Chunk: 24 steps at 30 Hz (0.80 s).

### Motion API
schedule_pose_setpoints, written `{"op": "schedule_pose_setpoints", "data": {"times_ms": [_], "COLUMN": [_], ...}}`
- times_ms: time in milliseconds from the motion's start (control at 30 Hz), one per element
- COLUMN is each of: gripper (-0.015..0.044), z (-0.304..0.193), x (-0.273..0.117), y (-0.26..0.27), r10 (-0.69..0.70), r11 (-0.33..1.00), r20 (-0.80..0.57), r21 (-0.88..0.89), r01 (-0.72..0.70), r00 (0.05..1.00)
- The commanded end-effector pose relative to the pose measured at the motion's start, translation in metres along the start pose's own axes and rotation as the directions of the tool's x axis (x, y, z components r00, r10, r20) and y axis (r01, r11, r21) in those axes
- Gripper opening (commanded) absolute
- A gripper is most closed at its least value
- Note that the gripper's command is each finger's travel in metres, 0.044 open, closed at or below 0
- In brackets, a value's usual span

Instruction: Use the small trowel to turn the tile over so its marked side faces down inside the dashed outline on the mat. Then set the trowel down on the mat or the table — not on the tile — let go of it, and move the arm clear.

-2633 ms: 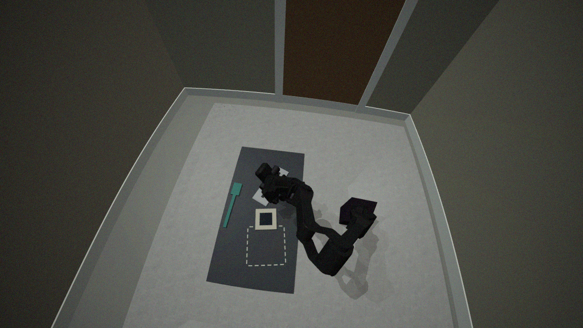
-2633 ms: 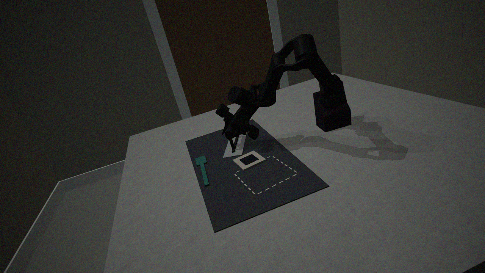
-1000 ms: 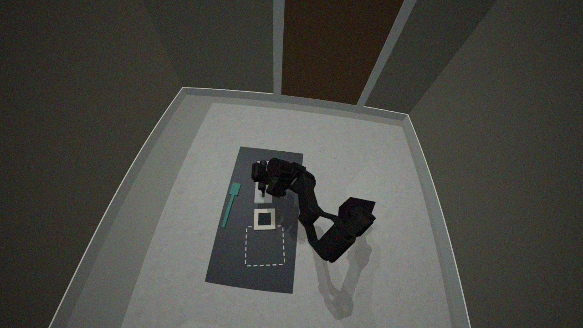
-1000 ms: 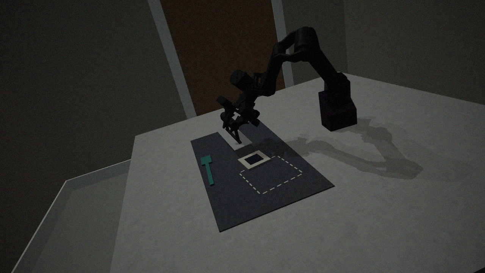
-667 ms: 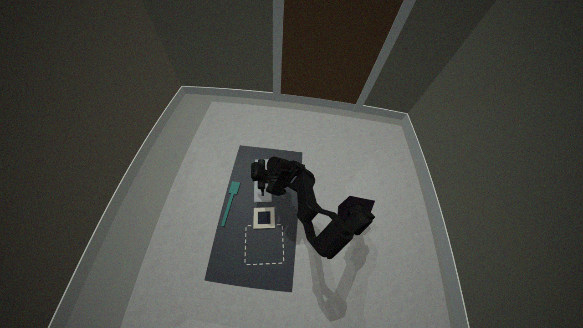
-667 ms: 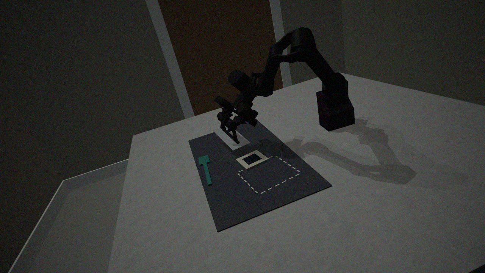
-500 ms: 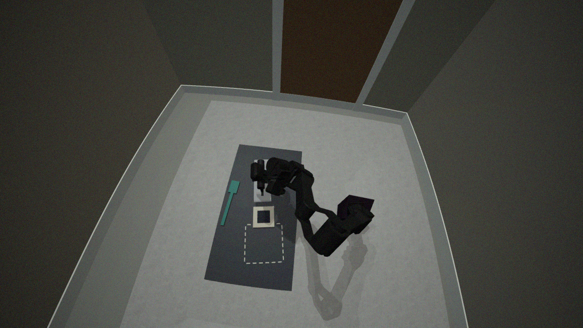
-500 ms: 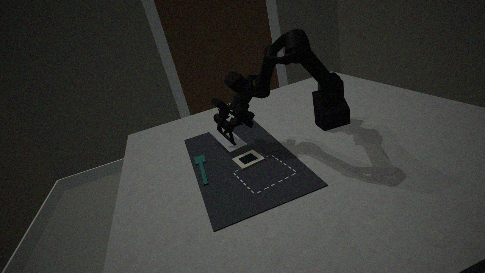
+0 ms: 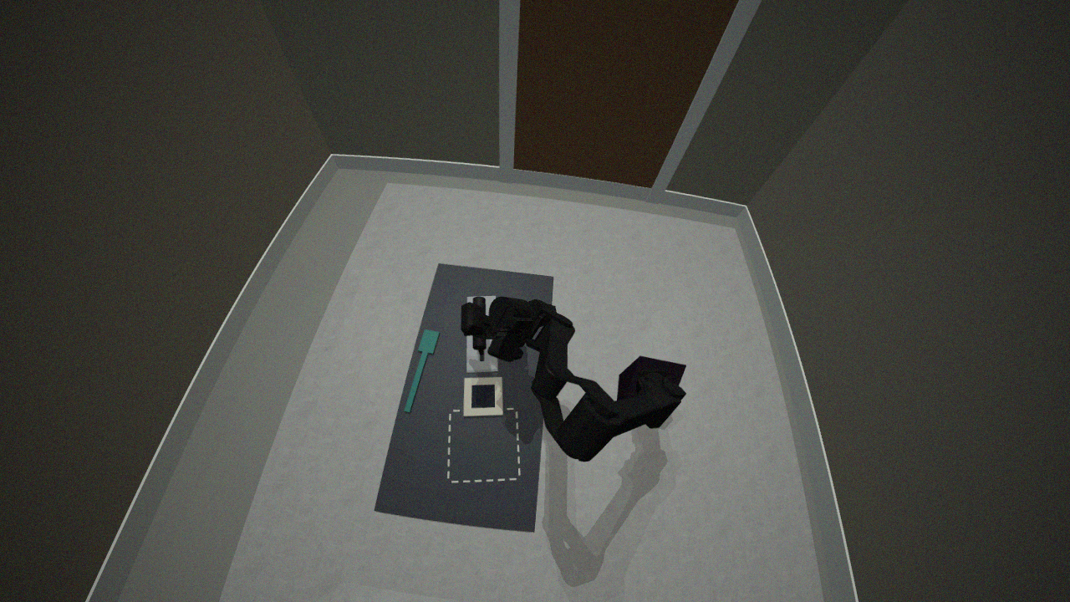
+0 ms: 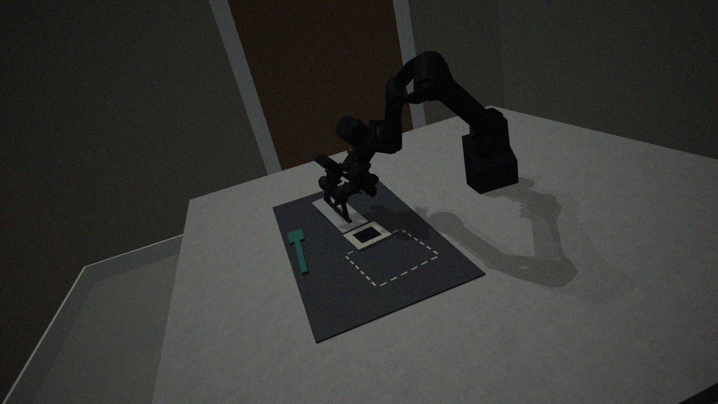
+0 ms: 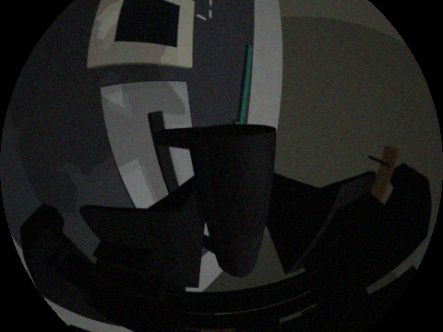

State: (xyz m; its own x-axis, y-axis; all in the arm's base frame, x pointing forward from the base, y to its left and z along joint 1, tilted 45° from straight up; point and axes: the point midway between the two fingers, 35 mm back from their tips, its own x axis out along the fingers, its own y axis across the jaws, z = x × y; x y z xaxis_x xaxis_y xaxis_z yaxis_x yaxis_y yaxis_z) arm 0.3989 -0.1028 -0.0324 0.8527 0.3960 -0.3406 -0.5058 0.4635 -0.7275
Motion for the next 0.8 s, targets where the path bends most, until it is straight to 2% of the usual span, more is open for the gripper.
{"op": "schedule_pose_setpoints", "data": {"times_ms": [0,767], "gripper": [0.0,0.0], "z": [-0.003,0.03], "x": [0.001,0.001], "y": [0.003,0.0], "r10": [-0.009,-0.008], "r11": [1.0,1.0], "r20": [-0.013,-0.012], "r21": [0.004,0.006], "r01": [0.009,0.008], "r00": [1.0,1.0]}}
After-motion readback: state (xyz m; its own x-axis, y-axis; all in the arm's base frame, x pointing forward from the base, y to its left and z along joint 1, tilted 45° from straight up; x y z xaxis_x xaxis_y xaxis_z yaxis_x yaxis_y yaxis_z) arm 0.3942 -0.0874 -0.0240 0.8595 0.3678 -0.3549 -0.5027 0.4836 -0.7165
